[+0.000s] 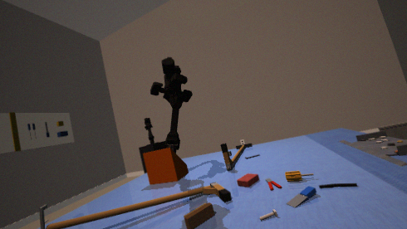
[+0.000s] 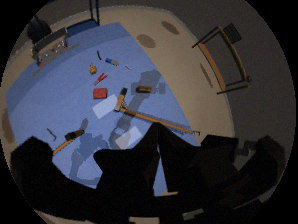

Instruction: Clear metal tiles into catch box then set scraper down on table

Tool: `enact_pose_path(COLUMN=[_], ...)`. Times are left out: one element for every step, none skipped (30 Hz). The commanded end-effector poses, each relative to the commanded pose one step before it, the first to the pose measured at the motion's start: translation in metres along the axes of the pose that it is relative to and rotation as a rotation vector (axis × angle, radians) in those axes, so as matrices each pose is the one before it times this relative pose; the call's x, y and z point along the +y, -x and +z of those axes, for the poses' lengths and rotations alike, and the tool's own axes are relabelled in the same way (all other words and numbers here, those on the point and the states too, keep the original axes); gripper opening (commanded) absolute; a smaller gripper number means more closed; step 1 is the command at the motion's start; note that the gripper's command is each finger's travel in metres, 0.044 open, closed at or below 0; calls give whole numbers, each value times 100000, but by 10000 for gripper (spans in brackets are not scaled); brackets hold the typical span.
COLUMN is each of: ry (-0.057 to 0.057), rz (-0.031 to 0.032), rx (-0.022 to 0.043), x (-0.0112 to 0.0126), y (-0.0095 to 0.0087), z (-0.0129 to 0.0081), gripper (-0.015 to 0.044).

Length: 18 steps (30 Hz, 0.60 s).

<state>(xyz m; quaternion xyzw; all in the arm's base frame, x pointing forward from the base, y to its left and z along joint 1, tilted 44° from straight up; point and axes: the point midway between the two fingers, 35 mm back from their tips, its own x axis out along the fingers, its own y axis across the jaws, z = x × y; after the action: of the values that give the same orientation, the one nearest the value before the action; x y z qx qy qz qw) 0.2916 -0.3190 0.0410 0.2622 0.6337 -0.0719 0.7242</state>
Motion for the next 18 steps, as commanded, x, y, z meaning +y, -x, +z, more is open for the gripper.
enact_pose_path(ry=[4520, 977, 972, 967, 962, 957, 952, 947, 942, 936, 931, 926, 921, 915, 910, 905, 899, 894], rz=[3830, 776, 776, 776, 776, 777, 777, 777, 777, 777, 778, 778, 778, 778, 779, 779, 779, 779], rx=[2844, 619, 618, 618, 617, 616, 616, 615, 614, 613, 612, 612, 611, 610, 609, 608, 607, 606], x=[1426, 295, 293, 291, 289, 287, 285, 283, 281, 279, 277, 274, 272, 270, 268, 266, 264, 262], y=[-1234, -279, -280, -281, -282, -283, -283, -284, -285, -286, -286, -287, -288, -289, -289, -290, -291, -291], z=[23, 25, 26, 27, 28, 29, 30, 31, 32, 32, 33, 34, 35, 36, 36, 37, 38, 38], gripper=[0, 0, 0, 0, 0, 0, 0, 0, 0, 0, 0, 0, 0, 0, 0, 0, 0, 0])
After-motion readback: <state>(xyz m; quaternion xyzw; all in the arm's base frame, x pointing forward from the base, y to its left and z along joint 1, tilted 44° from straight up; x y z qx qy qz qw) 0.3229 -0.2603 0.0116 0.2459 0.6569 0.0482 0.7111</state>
